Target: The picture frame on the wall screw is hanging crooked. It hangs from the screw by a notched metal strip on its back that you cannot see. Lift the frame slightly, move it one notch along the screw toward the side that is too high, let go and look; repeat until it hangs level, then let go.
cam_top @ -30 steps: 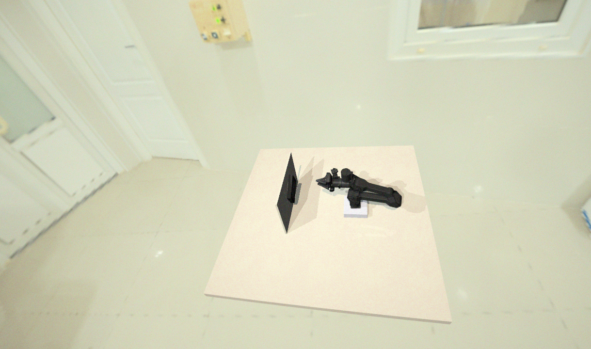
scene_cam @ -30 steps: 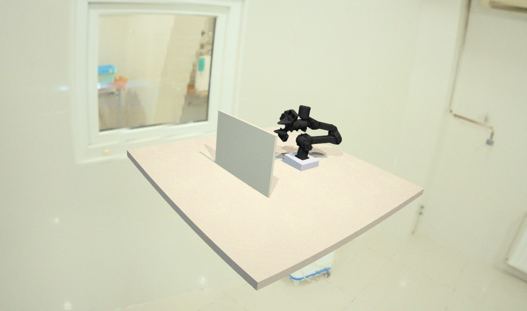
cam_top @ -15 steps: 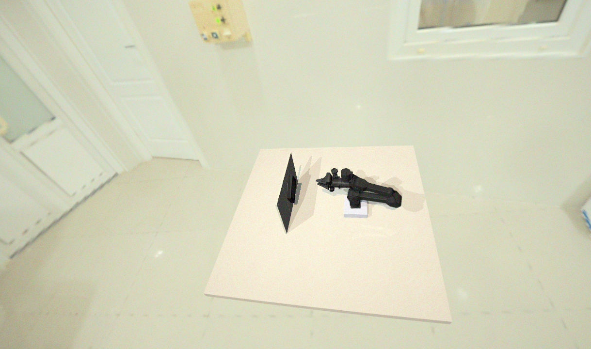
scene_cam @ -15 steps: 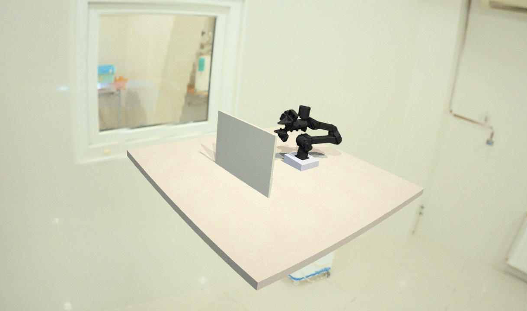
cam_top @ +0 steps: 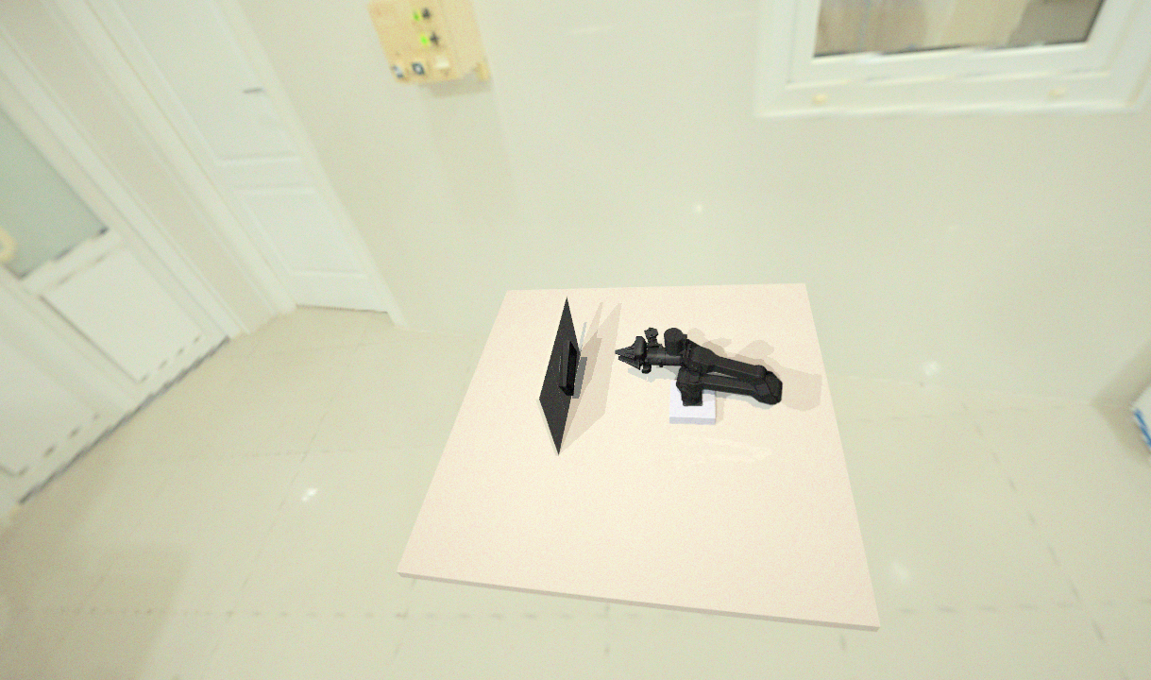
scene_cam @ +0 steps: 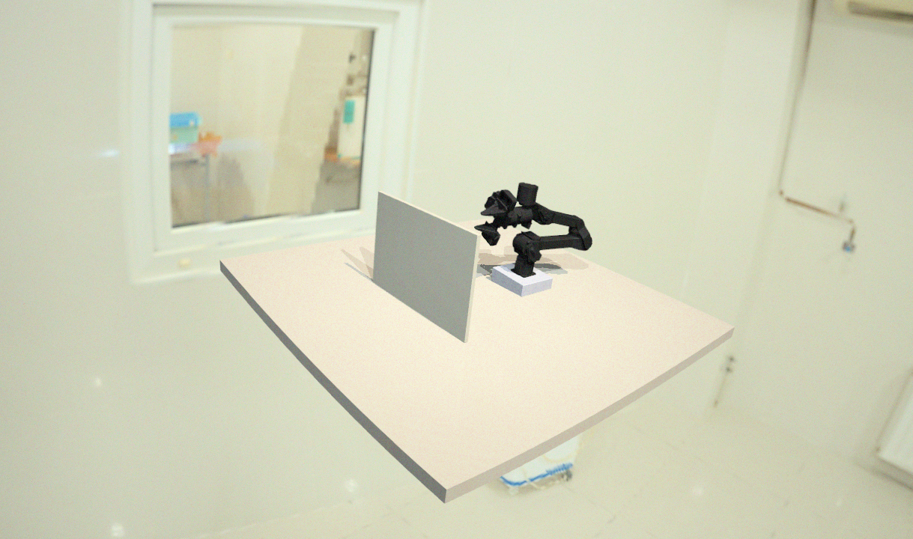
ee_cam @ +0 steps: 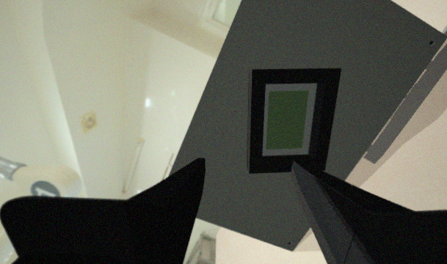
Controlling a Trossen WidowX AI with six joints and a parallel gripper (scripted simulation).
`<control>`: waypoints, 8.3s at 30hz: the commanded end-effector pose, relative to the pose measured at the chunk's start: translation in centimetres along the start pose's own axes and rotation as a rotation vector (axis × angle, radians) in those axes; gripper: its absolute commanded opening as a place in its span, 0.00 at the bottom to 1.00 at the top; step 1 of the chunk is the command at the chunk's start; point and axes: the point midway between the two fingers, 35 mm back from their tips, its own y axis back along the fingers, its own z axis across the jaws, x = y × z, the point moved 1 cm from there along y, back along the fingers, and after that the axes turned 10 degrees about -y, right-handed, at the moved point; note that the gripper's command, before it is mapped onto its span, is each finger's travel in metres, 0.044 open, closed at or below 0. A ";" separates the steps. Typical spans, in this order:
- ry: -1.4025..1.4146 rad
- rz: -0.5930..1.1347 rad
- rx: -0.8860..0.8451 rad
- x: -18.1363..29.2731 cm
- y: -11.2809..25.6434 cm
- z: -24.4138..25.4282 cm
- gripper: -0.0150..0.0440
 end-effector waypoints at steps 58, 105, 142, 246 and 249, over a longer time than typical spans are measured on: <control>0.036 0.041 -0.046 1.7 -14.7 -3.6 0.69; 0.036 0.041 -0.050 1.8 -18.6 -3.3 0.69; 0.036 0.041 -0.050 1.8 -18.7 -3.3 0.53; 0.035 0.041 -0.050 1.8 -18.6 -2.2 0.25; 0.035 0.041 -0.050 1.8 -18.6 -2.3 0.25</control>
